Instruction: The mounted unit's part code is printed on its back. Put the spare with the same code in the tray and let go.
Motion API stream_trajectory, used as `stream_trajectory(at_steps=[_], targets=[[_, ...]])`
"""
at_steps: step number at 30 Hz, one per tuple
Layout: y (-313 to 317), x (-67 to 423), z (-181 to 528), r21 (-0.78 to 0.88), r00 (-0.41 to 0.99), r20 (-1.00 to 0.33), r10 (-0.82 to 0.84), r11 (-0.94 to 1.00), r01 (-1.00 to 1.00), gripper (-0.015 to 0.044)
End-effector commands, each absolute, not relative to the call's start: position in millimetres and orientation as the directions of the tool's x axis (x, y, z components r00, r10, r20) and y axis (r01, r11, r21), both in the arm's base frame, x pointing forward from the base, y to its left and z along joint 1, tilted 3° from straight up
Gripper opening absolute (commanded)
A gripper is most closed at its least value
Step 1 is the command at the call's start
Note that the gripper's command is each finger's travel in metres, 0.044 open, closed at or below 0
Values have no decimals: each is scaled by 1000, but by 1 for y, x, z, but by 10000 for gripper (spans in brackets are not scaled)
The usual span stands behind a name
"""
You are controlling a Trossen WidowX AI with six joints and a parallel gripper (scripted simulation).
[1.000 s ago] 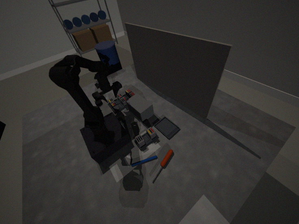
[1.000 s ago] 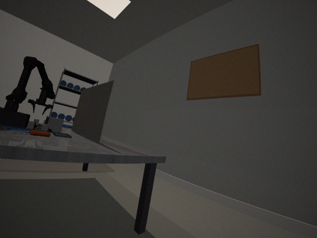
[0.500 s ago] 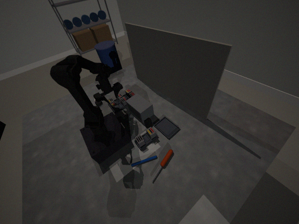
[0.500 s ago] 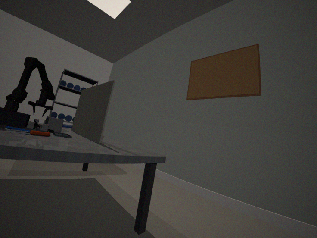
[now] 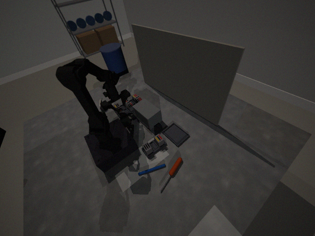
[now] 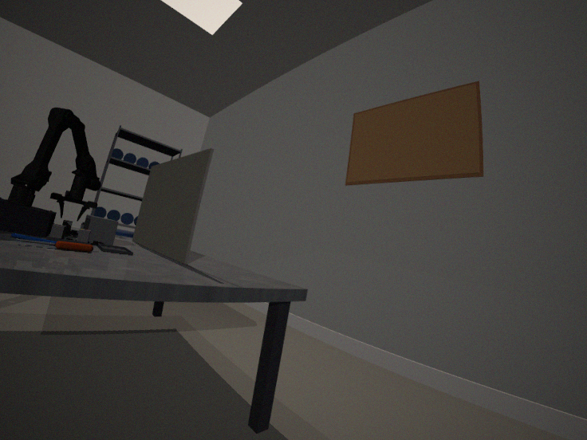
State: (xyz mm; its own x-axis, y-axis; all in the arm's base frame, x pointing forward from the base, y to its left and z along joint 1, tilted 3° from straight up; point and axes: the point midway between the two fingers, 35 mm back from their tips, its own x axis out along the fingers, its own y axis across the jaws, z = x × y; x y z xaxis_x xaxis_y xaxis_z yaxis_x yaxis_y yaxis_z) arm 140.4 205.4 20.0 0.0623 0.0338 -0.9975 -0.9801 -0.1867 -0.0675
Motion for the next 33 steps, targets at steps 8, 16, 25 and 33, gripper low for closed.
stream_trajectory(at_steps=[8,16,25,33], targets=[[204,141,2,-69,65,-997,28,-190,-979,300],[203,141,-11,-69,65,-997,28,-190,-979,300],[201,140,-23,-69,65,-998,28,-190,-979,300],[202,139,-23,-64,60,-998,30,-187,-980,195]])
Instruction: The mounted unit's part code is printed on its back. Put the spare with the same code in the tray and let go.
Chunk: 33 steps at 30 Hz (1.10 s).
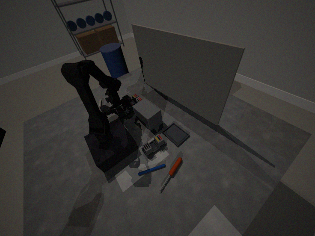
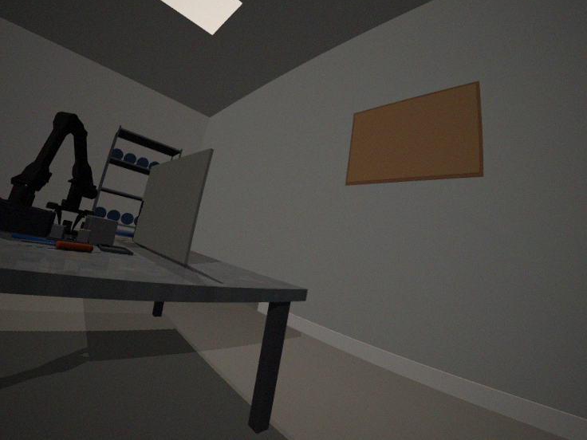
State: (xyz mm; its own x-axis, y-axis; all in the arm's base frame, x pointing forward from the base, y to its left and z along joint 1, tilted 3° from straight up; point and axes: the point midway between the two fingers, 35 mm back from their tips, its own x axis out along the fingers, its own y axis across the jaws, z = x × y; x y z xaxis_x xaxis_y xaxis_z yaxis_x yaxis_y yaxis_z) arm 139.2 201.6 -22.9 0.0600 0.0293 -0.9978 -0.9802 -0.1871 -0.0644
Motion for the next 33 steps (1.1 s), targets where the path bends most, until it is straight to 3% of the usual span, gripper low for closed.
stream_trajectory(at_steps=[1,8,13,22,33], targets=[[202,139,-23,-64,60,-998,30,-187,-980,169],[202,139,-23,-64,60,-998,30,-187,-980,122],[202,139,-23,-64,60,-998,30,-187,-980,0],[202,139,-19,-65,60,-998,30,-187,-980,0],[200,136,52,-69,65,-997,29,-190,-979,0]])
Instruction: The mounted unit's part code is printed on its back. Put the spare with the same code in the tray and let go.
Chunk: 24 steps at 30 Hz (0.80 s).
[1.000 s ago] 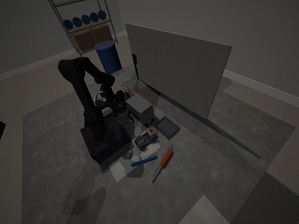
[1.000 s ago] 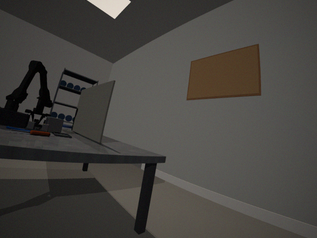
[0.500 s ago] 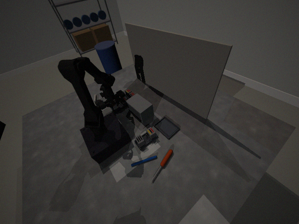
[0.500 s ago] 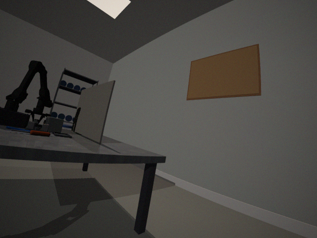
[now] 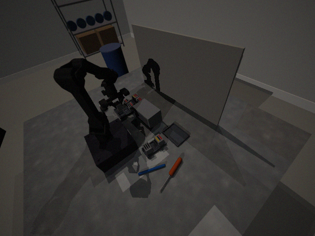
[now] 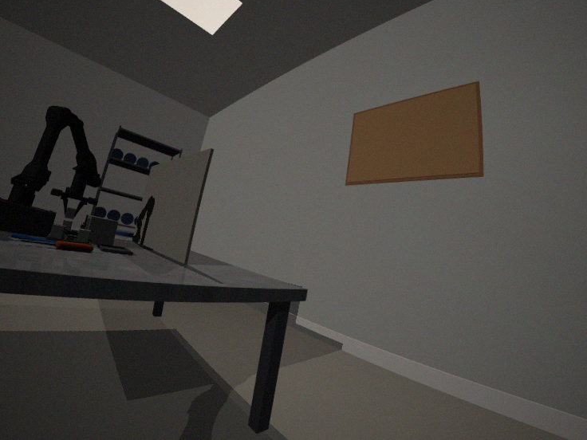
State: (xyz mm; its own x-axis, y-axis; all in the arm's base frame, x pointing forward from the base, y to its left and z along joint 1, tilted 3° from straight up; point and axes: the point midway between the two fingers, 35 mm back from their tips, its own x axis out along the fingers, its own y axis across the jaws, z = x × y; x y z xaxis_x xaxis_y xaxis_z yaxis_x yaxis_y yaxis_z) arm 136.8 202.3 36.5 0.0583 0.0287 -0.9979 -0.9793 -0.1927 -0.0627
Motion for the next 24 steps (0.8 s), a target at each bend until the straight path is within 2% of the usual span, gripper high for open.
stream_trajectory(at_steps=[1,7,18,24], targets=[[200,135,56,-69,65,-997,28,-190,-979,0],[201,135,58,-69,63,-997,36,-193,-979,0],[190,125,125,-69,64,-998,29,-190,-979,0],[189,127,129,-69,65,-998,28,-186,-980,0]])
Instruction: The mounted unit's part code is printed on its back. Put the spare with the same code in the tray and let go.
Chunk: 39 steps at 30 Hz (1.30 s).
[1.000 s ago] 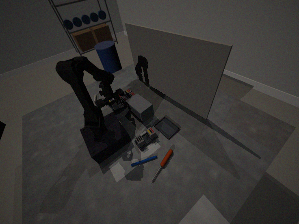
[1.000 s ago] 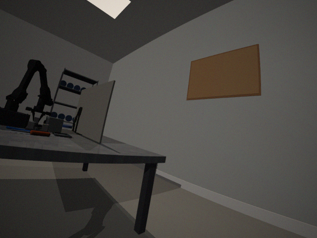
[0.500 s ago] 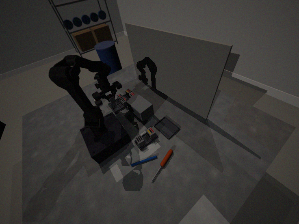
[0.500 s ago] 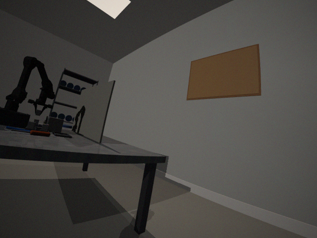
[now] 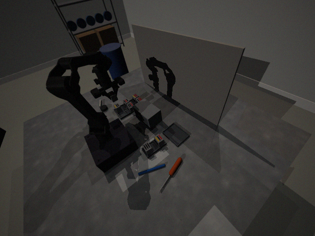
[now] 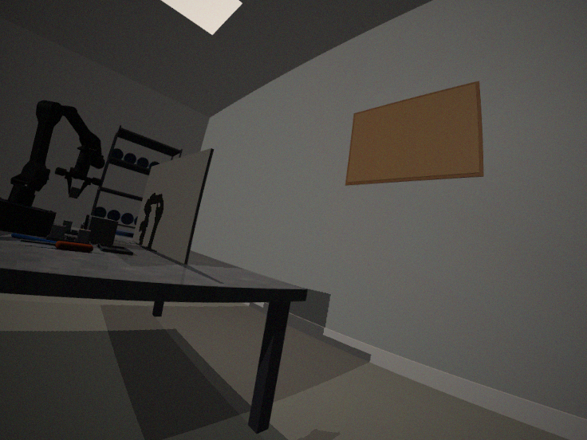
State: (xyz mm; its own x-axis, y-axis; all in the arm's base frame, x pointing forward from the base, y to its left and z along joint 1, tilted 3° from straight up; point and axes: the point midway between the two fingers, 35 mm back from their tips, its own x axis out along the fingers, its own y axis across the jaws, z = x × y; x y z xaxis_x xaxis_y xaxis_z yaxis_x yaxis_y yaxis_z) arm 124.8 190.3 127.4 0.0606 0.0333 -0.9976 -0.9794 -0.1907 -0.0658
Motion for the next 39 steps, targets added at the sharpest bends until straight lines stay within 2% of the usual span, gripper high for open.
stream_trajectory(at_steps=[1,19,39], targets=[[188,130,130,-69,65,-997,27,-184,-981,0],[162,204,140,-82,79,-996,30,-105,-991,0],[98,277,146,-77,75,-997,26,-52,-996,0]])
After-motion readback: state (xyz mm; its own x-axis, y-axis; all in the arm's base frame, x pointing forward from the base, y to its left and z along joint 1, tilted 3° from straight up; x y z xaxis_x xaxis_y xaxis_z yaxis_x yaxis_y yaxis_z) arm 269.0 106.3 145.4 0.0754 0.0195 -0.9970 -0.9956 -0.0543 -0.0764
